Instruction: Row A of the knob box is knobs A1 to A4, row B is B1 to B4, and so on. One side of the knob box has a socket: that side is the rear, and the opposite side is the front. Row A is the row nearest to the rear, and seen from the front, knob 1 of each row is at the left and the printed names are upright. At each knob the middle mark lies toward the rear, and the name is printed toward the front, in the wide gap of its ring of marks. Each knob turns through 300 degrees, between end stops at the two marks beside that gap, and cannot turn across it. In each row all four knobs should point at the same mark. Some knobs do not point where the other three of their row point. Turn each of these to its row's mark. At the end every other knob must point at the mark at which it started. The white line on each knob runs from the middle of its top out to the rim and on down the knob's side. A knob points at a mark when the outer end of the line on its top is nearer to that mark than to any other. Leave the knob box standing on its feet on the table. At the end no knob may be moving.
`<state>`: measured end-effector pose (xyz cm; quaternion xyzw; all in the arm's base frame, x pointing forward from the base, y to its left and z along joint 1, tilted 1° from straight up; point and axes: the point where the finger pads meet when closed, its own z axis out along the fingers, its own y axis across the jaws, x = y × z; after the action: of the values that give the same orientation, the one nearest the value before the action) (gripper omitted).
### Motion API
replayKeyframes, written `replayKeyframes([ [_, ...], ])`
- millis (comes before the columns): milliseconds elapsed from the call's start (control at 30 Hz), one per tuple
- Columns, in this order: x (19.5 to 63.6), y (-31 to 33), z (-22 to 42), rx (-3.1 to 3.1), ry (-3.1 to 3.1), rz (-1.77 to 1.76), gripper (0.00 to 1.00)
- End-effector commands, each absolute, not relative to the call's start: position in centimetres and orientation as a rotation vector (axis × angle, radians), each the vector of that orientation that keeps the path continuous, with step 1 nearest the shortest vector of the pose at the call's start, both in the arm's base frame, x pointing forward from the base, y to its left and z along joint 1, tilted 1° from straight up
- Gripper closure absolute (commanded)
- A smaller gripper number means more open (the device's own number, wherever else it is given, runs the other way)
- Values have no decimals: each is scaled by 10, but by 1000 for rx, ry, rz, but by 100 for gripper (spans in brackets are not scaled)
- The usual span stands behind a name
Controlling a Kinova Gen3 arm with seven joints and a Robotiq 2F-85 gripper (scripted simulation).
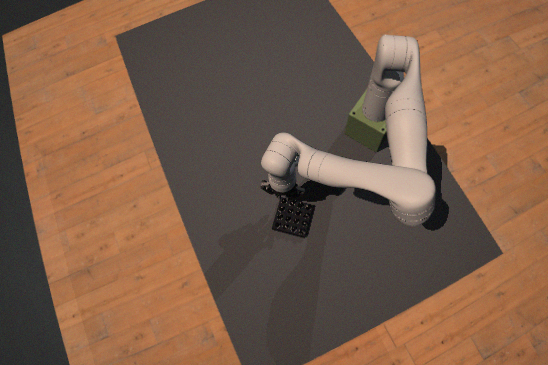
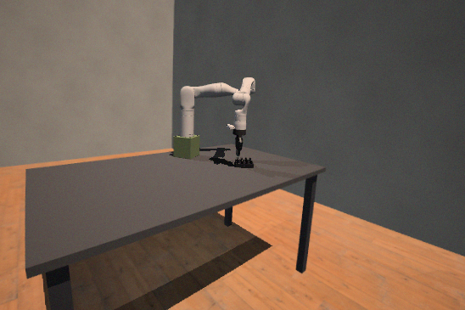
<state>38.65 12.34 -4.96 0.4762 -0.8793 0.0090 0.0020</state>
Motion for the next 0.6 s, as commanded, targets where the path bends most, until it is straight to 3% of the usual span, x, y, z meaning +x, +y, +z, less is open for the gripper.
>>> replayKeyframes([
  [0, 387, 124, -49, 1520, -2748, 27, 81],
  [567, 385, 123, -44, 2087, -2335, 20, 81],
])
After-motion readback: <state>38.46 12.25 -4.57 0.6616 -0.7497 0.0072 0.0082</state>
